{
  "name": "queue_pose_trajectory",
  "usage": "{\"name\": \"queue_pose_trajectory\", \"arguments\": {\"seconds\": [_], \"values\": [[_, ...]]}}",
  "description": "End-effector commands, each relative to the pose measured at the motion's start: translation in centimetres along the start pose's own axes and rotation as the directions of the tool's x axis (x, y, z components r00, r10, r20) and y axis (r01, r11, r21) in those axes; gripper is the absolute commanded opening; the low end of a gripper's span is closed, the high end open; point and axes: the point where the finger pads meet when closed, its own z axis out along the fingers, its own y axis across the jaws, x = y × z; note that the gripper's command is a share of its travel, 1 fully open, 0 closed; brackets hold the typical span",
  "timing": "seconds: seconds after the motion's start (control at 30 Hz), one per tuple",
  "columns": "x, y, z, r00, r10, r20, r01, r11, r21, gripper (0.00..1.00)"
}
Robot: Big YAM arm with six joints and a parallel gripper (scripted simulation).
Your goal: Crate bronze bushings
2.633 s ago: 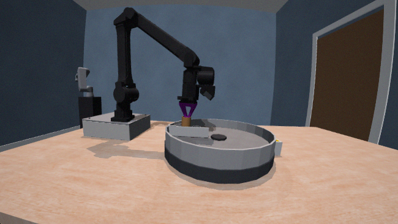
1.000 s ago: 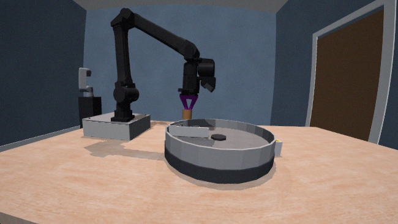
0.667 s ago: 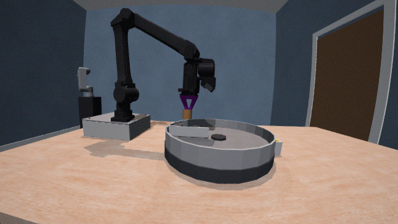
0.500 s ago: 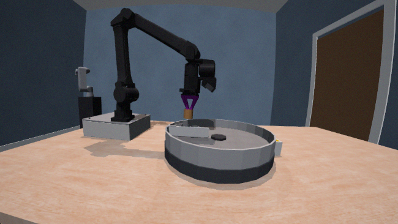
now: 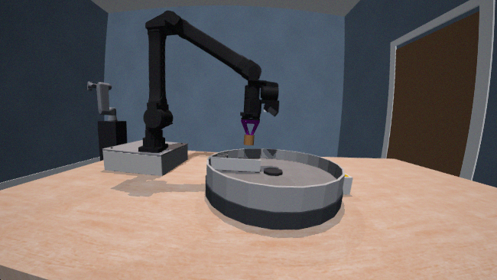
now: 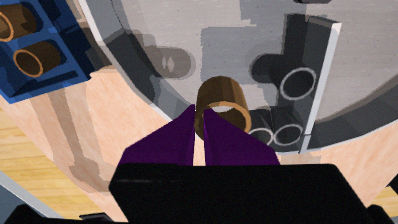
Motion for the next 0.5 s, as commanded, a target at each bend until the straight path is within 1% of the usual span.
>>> {"name": "queue_pose_trajectory", "arguments": {"seconds": [0.0,0.03,0.1,0.17,0.23,0.47], "values": [[-3.2,3.0,-1.9,0.998,0.044,0.049,-0.044,0.999,-0.012,0.0],[-3.5,3.8,-1.9,0.998,0.044,0.047,-0.044,0.999,-0.012,0.0],[-3.5,3.8,-1.9,0.998,0.044,0.047,-0.044,0.999,-0.012,0.0],[-4.4,6.5,-1.9,0.998,0.044,0.047,-0.044,0.999,-0.014,0.0],[-4.8,7.6,-1.9,0.998,0.044,0.048,-0.044,0.999,-0.017,0.0],[-6.5,12.7,-2.0,0.998,0.044,0.046,-0.044,0.999,-0.019,0.0]]}}
